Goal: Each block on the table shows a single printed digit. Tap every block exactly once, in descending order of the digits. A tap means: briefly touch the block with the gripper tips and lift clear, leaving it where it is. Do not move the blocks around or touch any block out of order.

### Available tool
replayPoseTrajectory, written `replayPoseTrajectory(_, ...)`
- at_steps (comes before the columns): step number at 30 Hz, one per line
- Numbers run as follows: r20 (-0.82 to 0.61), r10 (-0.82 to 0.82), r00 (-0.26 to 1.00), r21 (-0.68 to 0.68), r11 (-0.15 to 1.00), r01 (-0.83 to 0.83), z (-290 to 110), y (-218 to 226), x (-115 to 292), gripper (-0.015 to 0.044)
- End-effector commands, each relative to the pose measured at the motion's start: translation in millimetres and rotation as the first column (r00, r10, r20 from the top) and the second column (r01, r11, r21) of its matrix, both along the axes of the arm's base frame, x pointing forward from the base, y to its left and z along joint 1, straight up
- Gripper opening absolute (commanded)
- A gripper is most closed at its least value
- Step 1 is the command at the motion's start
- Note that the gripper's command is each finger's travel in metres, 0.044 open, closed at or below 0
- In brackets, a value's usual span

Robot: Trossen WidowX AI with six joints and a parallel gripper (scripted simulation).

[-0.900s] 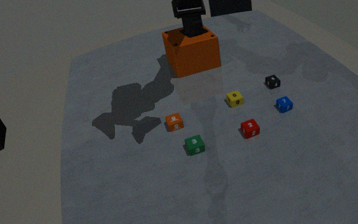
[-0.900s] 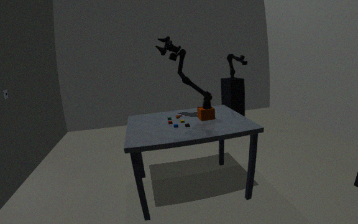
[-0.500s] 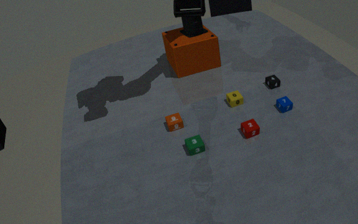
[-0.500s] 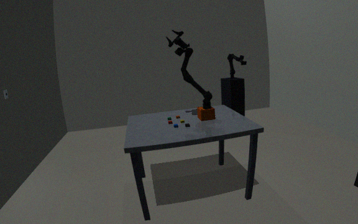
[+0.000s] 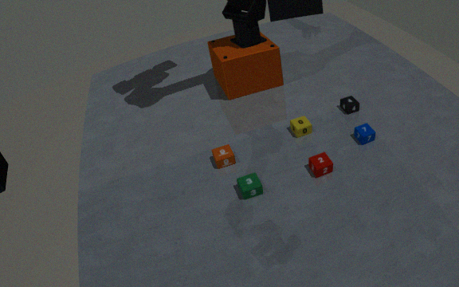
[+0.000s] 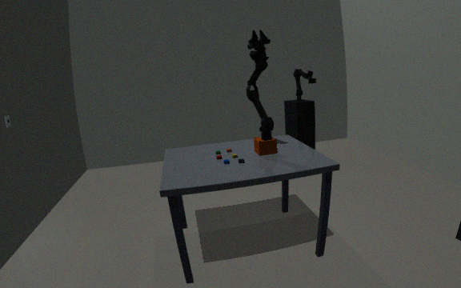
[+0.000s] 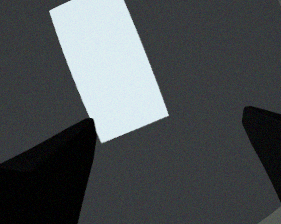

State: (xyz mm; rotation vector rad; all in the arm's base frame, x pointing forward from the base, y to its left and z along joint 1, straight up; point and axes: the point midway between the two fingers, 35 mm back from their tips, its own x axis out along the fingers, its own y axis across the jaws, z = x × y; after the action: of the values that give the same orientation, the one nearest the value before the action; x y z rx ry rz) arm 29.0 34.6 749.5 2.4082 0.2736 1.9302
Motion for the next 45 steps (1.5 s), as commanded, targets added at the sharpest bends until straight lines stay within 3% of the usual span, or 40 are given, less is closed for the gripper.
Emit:
replayPoseTrajectory(1,0.120,-0.290,0.949,-0.227,0.923,0.311,-17,74,-1,0.0400)
replayPoseTrajectory(6,0.328,-0.550,0.768,-0.440,0.630,0.639,-54,154,36,0.0400)
replayPoseTrajectory(11,0.548,-0.630,0.550,-0.549,0.225,0.805,-106,206,103,0.0400)
replayPoseTrajectory(18,0.792,-0.505,0.344,-0.542,-0.321,0.776,-191,222,214,0.0400)
replayPoseTrajectory(24,0.898,-0.300,0.321,-0.439,-0.660,0.610,-270,190,298,0.0400)
replayPoseTrajectory(29,0.907,-0.134,0.398,-0.317,-0.840,0.439,-337,138,352,0.0400)
replayPoseTrajectory(35,0.823,0.008,0.568,-0.164,-0.954,0.251,-417,57,389,0.0400)
replayPoseTrajectory(40,0.679,0.060,0.732,-0.054,-0.990,0.131,-482,-20,394,0.0400)
replayPoseTrajectory(45,0.477,0.051,0.878,0.017,-0.999,0.049,-545,-96,373,0.0400)
